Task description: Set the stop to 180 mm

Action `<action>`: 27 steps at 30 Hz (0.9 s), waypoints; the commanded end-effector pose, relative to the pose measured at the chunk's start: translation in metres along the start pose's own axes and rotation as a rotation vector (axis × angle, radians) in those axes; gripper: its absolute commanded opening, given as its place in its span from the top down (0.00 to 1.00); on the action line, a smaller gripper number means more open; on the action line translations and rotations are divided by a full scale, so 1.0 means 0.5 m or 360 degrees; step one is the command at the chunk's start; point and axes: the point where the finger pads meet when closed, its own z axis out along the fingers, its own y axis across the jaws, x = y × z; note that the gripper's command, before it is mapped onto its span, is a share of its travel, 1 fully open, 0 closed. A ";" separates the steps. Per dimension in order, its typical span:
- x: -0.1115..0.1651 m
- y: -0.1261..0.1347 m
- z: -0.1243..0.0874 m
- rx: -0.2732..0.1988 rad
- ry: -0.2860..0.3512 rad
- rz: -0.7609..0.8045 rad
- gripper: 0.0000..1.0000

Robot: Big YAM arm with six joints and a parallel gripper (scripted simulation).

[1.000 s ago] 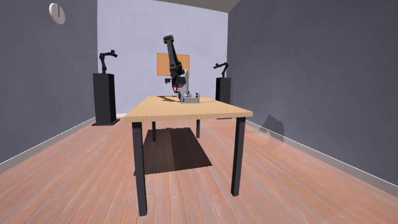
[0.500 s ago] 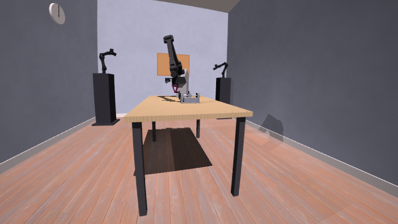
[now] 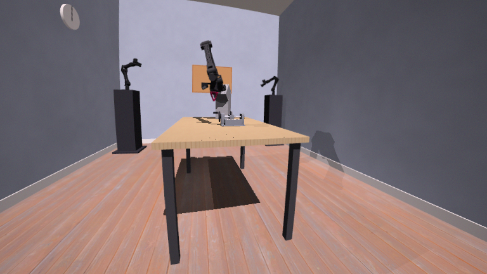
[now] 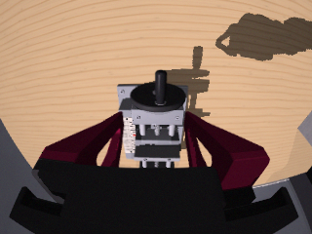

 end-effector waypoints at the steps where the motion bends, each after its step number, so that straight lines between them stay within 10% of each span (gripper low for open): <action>1: 0.000 -0.018 0.021 0.0069 -0.0003 0.0014 0.47; 6: -0.002 0.025 -0.017 -0.0035 0.0001 0.0017 0.47; 18: 0.026 0.034 0.004 0.0008 0.0012 0.0004 0.47; 27: 0.187 0.146 0.003 0.0006 0.0020 0.0005 0.47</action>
